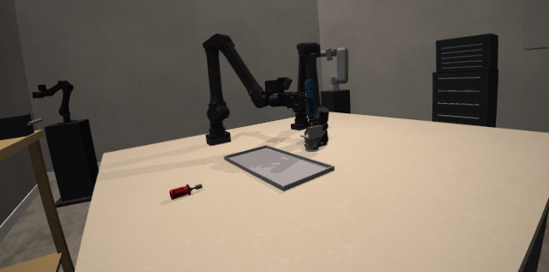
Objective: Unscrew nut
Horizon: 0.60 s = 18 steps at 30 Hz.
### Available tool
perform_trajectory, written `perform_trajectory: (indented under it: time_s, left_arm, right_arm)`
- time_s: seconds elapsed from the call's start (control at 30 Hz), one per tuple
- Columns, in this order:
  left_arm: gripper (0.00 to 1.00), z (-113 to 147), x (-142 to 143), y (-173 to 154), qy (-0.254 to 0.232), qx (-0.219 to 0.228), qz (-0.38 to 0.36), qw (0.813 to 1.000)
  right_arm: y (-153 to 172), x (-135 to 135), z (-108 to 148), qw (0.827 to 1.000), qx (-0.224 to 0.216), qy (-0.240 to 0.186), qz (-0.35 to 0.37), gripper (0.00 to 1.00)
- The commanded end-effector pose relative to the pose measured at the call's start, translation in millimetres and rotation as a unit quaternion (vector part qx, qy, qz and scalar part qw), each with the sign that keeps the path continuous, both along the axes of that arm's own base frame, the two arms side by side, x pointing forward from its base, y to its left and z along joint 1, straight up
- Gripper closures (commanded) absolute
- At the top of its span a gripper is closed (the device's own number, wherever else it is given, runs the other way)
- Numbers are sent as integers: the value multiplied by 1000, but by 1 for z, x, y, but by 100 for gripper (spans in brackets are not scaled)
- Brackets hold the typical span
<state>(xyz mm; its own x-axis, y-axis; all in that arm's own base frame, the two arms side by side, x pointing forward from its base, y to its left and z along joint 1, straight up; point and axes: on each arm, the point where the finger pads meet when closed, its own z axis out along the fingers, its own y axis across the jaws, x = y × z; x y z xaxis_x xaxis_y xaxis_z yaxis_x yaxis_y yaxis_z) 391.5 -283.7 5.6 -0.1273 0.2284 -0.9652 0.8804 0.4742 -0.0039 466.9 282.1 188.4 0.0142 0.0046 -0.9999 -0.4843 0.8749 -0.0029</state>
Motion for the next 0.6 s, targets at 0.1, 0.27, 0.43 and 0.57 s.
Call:
perform_trajectory:
  time_s: [0.1, 0.27, 0.43, 0.57]
  left_arm:
    - [41, 14, 0, -7, -19, -11, -6, 1000]
    - [41, 14, 0, -7, -19, -11, -6, 1000]
    - [41, 14, 0, -7, -19, -11, -6, 1000]
    - [41, 14, 0, -7, -19, -11, -6, 1000]
  right_arm:
    - [8, 0, 22, 999, 14, -29, 5, 58]
    - [8, 0, 22, 999, 14, -29, 5, 58]
    - [8, 0, 16, 1000, 11, -25, 5, 58]
    - [7, 0, 19, 1000, 13, -27, 5, 58]
